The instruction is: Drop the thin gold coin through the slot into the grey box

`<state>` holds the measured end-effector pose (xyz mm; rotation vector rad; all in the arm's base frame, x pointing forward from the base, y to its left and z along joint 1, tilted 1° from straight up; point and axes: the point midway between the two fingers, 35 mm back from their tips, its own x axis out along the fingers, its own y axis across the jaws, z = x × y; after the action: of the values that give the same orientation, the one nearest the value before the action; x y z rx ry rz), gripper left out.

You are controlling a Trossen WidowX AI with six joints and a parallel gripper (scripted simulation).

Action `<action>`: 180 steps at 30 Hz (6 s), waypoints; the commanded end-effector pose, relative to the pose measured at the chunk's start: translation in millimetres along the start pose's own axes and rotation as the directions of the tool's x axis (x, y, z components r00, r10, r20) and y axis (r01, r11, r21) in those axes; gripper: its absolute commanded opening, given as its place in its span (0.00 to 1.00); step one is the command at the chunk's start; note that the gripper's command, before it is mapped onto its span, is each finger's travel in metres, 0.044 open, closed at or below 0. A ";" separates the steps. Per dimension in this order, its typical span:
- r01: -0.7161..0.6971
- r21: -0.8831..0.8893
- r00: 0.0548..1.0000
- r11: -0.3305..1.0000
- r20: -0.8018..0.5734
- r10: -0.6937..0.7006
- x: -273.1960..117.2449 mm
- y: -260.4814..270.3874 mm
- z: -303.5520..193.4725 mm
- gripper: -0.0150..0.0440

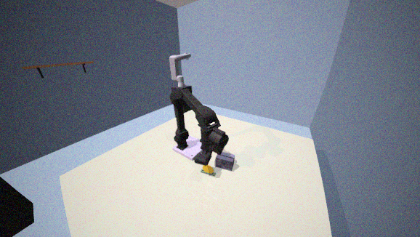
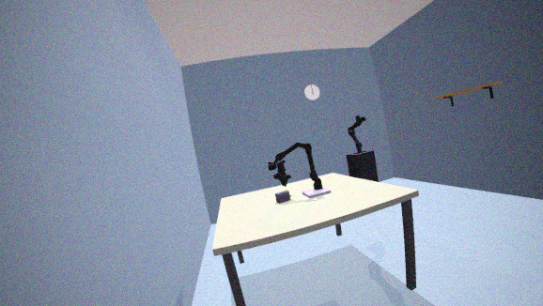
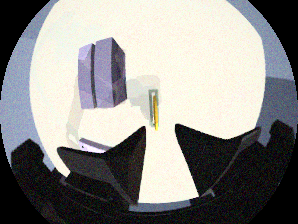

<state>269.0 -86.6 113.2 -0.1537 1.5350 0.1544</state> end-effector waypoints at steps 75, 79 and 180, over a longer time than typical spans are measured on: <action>0.001 0.003 1.000 1.000 -0.008 -0.001 73.9 0.1 -1.2 0.25; 0.001 0.003 1.000 1.000 -0.008 -0.001 64.1 -0.4 -0.1 0.25; -0.009 0.033 1.000 0.999 0.007 0.008 -11.6 84.0 73.0 0.25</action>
<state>323.3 8.8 127.0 -0.1193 1.5325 0.1340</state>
